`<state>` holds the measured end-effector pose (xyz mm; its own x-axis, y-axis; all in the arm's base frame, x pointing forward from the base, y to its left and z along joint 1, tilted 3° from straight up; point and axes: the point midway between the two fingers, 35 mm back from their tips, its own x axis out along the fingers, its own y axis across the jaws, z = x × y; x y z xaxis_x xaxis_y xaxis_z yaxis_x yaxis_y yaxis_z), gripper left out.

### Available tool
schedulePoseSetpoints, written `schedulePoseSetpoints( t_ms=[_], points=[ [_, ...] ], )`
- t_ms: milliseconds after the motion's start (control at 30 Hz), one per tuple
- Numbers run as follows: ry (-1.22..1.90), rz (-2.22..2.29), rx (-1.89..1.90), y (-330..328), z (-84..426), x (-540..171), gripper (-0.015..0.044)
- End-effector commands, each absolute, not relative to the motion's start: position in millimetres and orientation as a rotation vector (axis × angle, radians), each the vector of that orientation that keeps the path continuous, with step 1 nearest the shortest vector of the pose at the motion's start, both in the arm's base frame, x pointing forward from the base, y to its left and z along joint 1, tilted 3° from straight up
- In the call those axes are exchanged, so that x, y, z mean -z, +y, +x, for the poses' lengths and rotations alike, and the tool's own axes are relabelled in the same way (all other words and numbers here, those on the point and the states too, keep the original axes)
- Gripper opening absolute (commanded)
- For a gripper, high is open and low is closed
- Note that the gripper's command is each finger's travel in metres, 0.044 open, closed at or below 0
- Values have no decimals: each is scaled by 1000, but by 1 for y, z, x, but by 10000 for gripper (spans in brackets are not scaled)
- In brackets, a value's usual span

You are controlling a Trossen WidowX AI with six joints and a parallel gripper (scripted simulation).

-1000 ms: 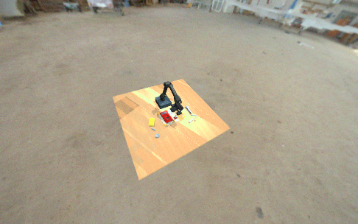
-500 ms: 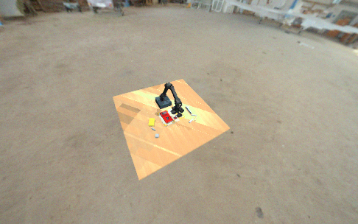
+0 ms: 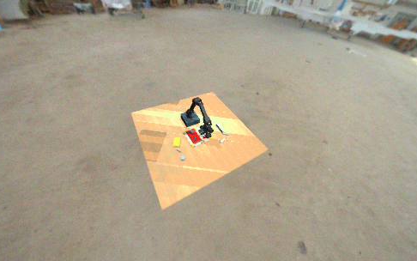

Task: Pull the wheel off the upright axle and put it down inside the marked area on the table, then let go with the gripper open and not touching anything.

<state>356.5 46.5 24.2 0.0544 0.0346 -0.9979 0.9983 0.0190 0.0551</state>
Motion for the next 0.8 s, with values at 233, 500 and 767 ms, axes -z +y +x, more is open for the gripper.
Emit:
schedulePoseSetpoints(
  t_ms=[233,500,767],
  points=[
    [1205,1243,1140,46,356,-24,82],
    [1204,1244,1140,46,356,-27,0],
    [1203,1244,1139,46,356,-29,0]
  ],
)
